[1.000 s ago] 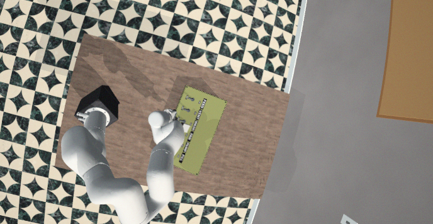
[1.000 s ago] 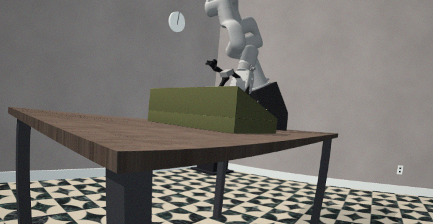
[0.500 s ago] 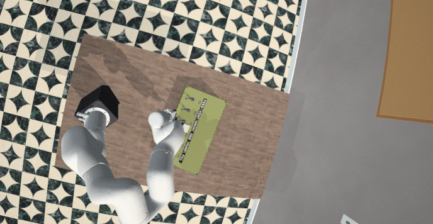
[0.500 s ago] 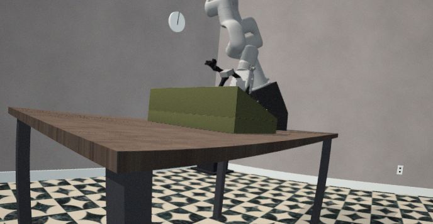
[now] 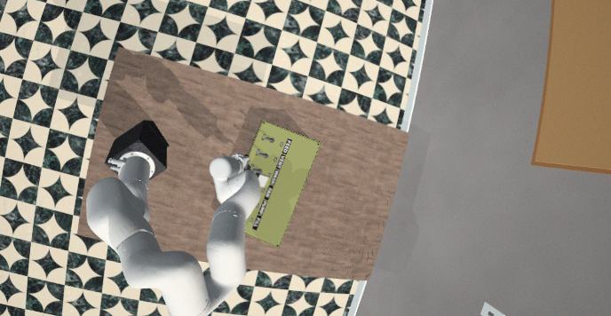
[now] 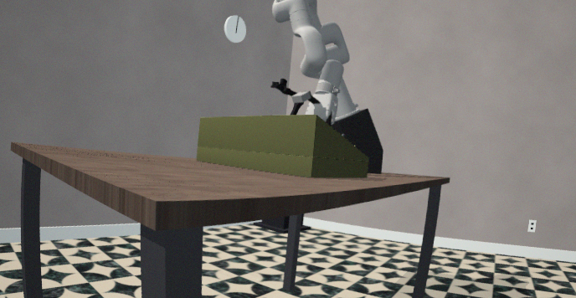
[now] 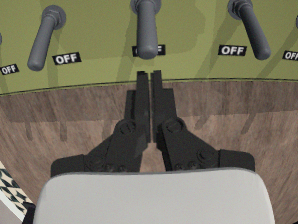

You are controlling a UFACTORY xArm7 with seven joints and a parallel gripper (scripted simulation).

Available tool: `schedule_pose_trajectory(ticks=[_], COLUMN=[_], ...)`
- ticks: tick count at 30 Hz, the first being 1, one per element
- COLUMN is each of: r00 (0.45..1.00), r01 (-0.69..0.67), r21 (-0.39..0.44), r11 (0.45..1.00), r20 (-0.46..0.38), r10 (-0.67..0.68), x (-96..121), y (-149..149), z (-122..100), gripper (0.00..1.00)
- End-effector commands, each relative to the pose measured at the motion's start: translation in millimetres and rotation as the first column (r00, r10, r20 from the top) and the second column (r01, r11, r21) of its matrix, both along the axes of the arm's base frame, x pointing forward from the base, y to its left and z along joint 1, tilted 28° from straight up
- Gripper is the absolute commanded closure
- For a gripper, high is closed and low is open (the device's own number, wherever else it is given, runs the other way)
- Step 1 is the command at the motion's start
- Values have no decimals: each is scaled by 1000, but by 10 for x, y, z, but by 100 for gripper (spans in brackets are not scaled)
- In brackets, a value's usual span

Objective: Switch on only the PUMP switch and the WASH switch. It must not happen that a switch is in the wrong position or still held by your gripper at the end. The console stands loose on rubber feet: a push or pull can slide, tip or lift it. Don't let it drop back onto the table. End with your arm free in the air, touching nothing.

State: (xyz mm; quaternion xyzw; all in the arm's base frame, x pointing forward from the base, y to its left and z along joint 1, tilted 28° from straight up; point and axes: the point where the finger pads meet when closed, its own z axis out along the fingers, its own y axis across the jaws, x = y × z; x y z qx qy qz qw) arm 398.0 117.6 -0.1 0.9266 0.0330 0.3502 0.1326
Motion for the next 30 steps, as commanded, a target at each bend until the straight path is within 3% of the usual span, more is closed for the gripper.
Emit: schedule_pose_trajectory(ticks=[1, 30], r00=[1000, 1000], r01=[-1, -1], r21=[2, 2], r11=[1000, 1000], r20=[1, 1], r10=[1, 1], x=[16, 165], y=[14, 44], z=[17, 144], gripper=[100, 100])
